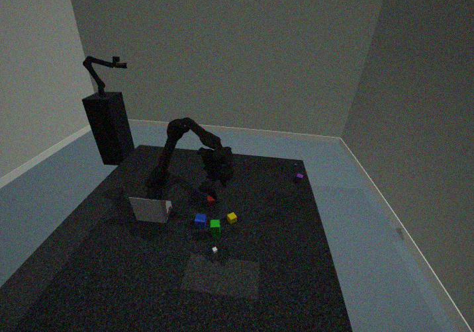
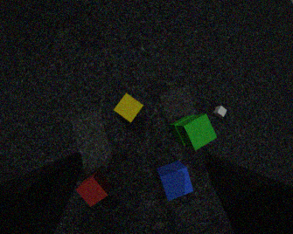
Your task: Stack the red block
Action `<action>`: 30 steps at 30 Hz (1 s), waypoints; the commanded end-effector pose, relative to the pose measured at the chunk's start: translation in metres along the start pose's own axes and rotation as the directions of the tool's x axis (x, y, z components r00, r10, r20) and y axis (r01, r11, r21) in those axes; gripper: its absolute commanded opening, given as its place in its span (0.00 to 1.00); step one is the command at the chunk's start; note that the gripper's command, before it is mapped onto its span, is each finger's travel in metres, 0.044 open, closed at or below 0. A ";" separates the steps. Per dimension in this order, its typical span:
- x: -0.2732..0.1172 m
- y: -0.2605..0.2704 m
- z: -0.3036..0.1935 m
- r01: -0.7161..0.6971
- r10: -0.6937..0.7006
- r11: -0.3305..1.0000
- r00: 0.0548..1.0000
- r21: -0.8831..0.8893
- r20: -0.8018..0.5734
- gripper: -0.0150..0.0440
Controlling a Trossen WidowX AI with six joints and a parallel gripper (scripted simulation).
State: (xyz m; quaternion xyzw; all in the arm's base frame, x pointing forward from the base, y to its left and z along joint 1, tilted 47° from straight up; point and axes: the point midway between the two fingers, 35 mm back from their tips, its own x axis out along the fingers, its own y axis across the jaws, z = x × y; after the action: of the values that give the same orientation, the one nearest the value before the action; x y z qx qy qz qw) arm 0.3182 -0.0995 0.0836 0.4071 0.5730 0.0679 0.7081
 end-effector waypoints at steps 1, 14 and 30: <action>0.010 0.026 -0.021 -0.033 0.022 0.986 0.997 -0.163 -0.073 1.00; 0.035 0.085 -0.098 -0.231 0.044 0.786 0.946 -0.574 -0.320 1.00; 0.087 0.085 -0.117 -0.232 0.046 0.785 0.946 -0.574 -0.320 1.00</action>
State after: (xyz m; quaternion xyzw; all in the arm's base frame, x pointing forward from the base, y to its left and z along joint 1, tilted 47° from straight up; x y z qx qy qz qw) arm 0.2758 0.0619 0.0738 0.1830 0.5899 0.3599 0.6992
